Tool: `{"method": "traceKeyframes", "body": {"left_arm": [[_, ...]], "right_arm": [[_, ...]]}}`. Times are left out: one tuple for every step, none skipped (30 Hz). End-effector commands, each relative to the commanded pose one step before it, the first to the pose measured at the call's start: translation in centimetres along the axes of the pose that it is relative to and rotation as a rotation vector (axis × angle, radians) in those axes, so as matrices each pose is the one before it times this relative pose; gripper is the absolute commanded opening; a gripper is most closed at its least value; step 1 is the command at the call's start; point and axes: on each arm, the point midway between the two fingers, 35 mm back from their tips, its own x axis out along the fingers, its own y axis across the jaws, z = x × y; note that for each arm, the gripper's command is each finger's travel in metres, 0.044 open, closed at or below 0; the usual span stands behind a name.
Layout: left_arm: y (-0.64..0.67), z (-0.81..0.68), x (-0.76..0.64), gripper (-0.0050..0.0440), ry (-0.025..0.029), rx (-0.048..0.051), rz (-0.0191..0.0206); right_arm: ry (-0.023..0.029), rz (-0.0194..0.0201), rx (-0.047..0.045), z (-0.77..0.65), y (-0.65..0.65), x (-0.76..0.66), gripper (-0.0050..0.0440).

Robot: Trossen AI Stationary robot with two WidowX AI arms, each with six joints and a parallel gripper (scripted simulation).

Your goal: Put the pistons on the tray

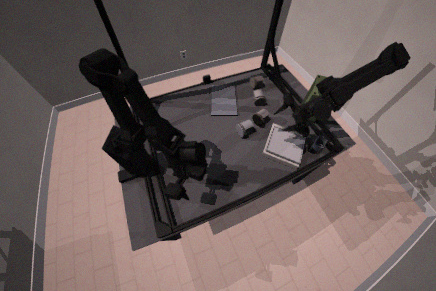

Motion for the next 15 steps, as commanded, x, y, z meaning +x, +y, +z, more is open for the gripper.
{"method": "traceKeyframes", "body": {"left_arm": [[-1.526, -0.207, 0.324, 0.0378, 0.01732, 0.00981, -0.03097], [0.000, 0.000, 0.000, 0.0378, 0.00000, 0.00000, 0.00000], [0.000, 0.000, 0.000, 0.0378, 0.00000, 0.00000, 0.00000], [0.489, -0.100, 0.026, 0.0378, 0.01817, -0.00563, 0.01869], [0.492, -0.089, -0.006, 0.0378, 0.01795, -0.00484, 0.01912], [0.493, -0.073, -0.037, 0.0378, 0.01769, -0.00402, 0.01954], [0.494, -0.072, -0.026, 0.0378, 0.01769, -0.00402, 0.01954], [0.495, -0.070, -0.015, 0.0378, 0.01769, -0.00402, 0.01954], [0.495, -0.069, -0.004, 0.0378, 0.01769, -0.00402, 0.01954], [0.418, -0.056, 0.006, 0.0378, 0.01769, -0.00402, 0.01954], [0.000, 0.000, 0.000, 0.0378, 0.01769, -0.00402, 0.01954], [0.493, -0.023, -0.083, 0.0378, 0.01720, -0.00287, 0.02017], [0.494, -0.023, -0.073, 0.0378, 0.01720, -0.00287, 0.02017], [0.141, -0.006, -0.018, 0.0378, 0.01720, -0.00287, 0.02017], [0.000, 0.000, 0.000, 0.0378, 0.01720, -0.00287, 0.02017]], "right_arm": [[0.00083, -0.07416, 0.02619, 0.007, -2.147, 0.030, 0.0440], [0.00000, 0.00000, 0.00000, 0.000, 0.000, 0.000, 0.0440], [0.00000, 0.00000, 0.00000, 0.000, 0.000, 0.000, 0.0440], [0.00000, -0.02505, 0.00914, 0.000, -0.500, 0.001, 0.0440], [0.00000, -0.02505, 0.00914, 0.005, -0.500, 0.014, 0.0440], [0.00000, -0.02505, 0.00914, 0.010, -0.499, 0.026, 0.0440], [0.00000, -0.00363, 0.00133, 0.014, -0.498, 0.039, 0.0440], [0.00000, -0.02505, 0.00914, 0.001, -0.500, 0.004, 0.0440], [0.00000, -0.02505, 0.00914, 0.006, -0.500, 0.016, 0.0440], [0.00000, -0.02505, 0.00914, 0.010, -0.499, 0.029, 0.0440], [0.00000, -0.00363, 0.00133, 0.015, -0.498, 0.041, 0.0440], [0.00000, 0.00000, 0.00000, 0.016, -0.498, 0.043, 0.0440], [0.00000, -0.02505, 0.00914, 0.000, -0.500, 0.000, 0.0440], [0.00000, -0.02505, 0.00914, 0.005, -0.500, 0.013, 0.0440], [0.00000, -0.02505, 0.00914, 0.009, -0.499, 0.025, 0.0440]]}}
